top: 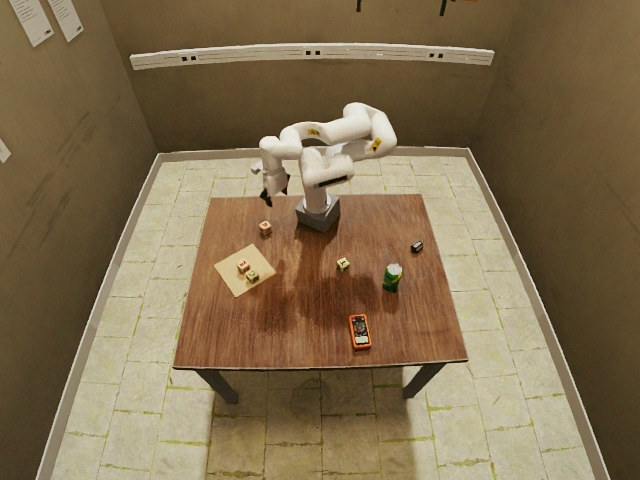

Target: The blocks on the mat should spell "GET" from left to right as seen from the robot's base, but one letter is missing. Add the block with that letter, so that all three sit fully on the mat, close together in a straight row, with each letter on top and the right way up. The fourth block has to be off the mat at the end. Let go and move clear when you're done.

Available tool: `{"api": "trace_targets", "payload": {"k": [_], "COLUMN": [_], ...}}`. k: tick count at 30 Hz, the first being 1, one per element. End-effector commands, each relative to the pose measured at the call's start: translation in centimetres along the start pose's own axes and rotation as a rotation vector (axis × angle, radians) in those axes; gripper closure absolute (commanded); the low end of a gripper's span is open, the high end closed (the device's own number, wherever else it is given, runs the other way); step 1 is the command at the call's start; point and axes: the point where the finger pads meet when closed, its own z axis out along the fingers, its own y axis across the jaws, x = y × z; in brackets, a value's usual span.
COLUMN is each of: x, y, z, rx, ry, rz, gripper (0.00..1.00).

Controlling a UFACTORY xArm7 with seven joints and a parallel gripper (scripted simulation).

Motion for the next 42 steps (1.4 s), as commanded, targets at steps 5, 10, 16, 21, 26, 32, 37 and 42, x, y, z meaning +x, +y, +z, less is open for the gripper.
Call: {"api": "trace_targets", "payload": {"k": [5,10,16,21,26,32,37,42], "x": [0.0,0.7,1.8,0.6,-2.3,-7.0,-11.4,-14.5], "y": [-0.1,-0.9,-4.1,-10.8,-15.3,-19.3,-21.6,-22.8], "z": [-0.1,-0.7,-1.5,-0.4,1.6,4.2,6.2,7.3], "rx": [0.002,-0.016,-0.052,-0.064,-0.050,-0.027,-0.008,0.003], "ry": [0.002,0.035,0.111,0.173,0.163,0.113,0.050,0.001], "rz": [0.000,0.030,0.074,0.069,0.043,0.016,0.003,0.000], "gripper": [0.00,0.00,0.00,0.00,0.00,0.00,0.00,0.00]}}
